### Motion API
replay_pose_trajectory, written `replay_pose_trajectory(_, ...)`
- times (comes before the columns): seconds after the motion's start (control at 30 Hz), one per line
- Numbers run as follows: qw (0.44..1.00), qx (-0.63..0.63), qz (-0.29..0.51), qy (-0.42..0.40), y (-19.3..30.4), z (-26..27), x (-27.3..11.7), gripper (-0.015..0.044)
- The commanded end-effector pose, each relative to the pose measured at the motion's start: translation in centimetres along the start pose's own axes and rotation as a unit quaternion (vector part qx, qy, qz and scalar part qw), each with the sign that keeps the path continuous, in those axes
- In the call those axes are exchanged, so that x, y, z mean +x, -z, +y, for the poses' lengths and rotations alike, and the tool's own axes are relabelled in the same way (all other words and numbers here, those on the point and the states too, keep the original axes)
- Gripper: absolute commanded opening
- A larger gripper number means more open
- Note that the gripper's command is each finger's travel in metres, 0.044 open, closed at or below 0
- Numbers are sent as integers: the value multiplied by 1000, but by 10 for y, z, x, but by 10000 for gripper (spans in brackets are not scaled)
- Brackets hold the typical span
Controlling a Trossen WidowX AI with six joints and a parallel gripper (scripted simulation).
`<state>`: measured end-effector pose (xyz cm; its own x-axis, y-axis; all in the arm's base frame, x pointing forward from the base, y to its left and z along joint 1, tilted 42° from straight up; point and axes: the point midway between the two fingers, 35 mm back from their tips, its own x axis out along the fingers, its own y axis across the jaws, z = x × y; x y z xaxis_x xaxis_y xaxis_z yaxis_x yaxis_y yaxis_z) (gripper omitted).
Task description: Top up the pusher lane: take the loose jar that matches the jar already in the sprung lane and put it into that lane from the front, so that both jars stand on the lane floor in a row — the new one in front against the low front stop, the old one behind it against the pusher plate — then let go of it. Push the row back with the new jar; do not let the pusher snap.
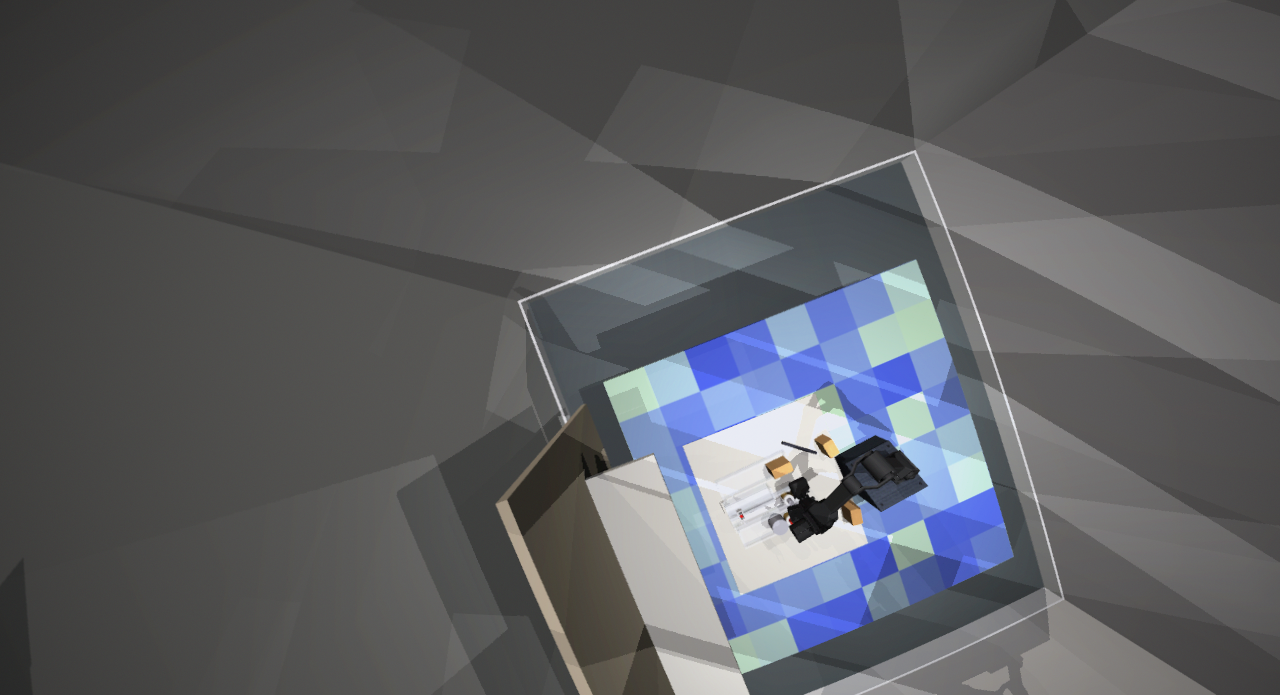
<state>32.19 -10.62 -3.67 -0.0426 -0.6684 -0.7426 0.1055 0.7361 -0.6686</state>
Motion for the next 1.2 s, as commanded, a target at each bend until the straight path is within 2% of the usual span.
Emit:
replay_pose_trajectory(0.0,1000,1,-1,2,1,0,0,0)
replay_pose_trajectory(0.27,1000,1,-1,2,1,0,0,0)
replay_pose_trajectory(0.63,1000,1,-1,2,0,0,0,284)
replay_pose_trajectory(1.17,1000,1,-1,1,0,1,-20,284)
